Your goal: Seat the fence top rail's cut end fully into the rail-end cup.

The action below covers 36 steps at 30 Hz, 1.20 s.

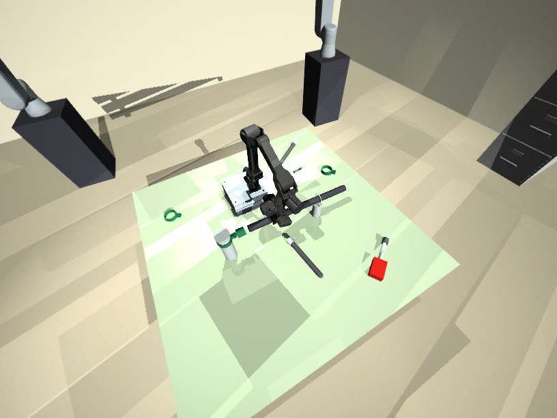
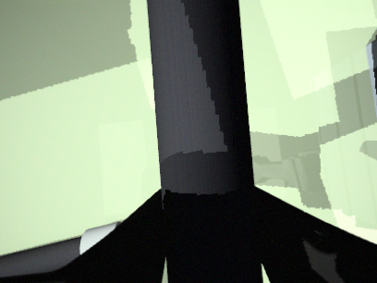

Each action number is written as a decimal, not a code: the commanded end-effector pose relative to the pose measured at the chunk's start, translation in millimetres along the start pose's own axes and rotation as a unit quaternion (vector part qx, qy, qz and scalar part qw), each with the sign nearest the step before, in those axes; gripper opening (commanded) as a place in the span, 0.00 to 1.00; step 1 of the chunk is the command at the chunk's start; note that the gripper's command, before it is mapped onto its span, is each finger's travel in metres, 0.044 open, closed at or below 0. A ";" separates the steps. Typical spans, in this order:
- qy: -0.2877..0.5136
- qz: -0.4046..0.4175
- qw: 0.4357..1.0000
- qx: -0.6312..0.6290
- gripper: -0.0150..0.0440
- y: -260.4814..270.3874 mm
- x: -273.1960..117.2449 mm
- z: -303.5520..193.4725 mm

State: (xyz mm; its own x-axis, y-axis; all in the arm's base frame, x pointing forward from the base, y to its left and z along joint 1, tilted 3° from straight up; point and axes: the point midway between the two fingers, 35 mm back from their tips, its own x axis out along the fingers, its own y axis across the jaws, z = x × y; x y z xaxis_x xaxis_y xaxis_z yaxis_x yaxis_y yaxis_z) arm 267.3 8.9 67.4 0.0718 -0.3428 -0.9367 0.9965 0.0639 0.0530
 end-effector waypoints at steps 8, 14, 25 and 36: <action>-0.001 0.001 1.000 -0.001 0.25 2.4 -3.5 4.2; -0.001 0.001 1.000 -0.001 0.25 3.7 -4.9 6.3; -0.001 0.000 1.000 -0.001 0.25 5.4 -5.3 10.7; 0.004 -0.004 1.000 -0.004 0.25 2.8 2.9 24.0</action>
State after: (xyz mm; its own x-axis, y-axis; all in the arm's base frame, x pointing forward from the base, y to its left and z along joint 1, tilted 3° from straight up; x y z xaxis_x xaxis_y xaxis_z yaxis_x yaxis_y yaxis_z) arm 271.4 -5.9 71.8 0.0602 -0.3228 -0.9446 0.9965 0.0740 0.0382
